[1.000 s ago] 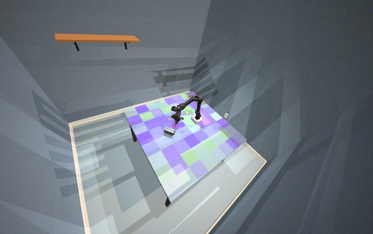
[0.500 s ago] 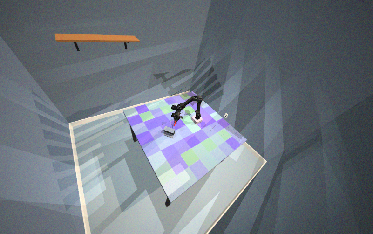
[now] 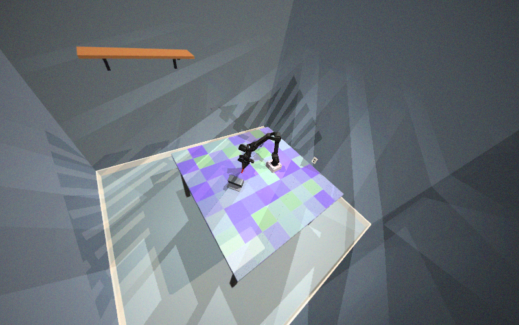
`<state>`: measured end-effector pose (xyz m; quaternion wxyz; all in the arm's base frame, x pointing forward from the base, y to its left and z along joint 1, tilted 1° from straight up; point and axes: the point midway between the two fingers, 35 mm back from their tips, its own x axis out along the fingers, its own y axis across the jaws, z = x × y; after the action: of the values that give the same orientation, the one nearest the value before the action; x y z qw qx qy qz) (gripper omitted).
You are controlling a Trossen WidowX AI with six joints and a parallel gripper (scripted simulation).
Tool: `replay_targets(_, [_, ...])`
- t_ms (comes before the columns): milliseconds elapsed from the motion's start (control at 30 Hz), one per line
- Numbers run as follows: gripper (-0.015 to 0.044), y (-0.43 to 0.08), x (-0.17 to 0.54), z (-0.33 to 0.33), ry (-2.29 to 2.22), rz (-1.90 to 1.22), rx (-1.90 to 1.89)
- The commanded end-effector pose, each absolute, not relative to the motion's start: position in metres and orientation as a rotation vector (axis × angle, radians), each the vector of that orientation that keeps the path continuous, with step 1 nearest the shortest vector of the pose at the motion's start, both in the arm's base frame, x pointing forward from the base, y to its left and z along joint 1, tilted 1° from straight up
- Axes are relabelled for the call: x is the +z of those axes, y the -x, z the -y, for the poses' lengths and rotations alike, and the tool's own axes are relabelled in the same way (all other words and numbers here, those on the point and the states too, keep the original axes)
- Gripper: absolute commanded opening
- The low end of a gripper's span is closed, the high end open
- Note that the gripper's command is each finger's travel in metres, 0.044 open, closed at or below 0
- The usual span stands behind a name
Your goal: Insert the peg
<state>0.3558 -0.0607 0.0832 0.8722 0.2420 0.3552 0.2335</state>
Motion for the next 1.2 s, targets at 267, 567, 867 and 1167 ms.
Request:
replay_targets(267, [0.0,-0.353,0.085,0.071,-0.539,-0.693,0.484])
replay_targets(567, [0.0,-0.362,0.08,0.068,-0.543,-0.681,0.481])
replay_targets(867, [0.0,-0.37,0.076,0.065,-0.548,-0.667,0.479])
replay_targets(1167, [0.0,-0.378,0.072,0.061,-0.555,-0.653,0.479])
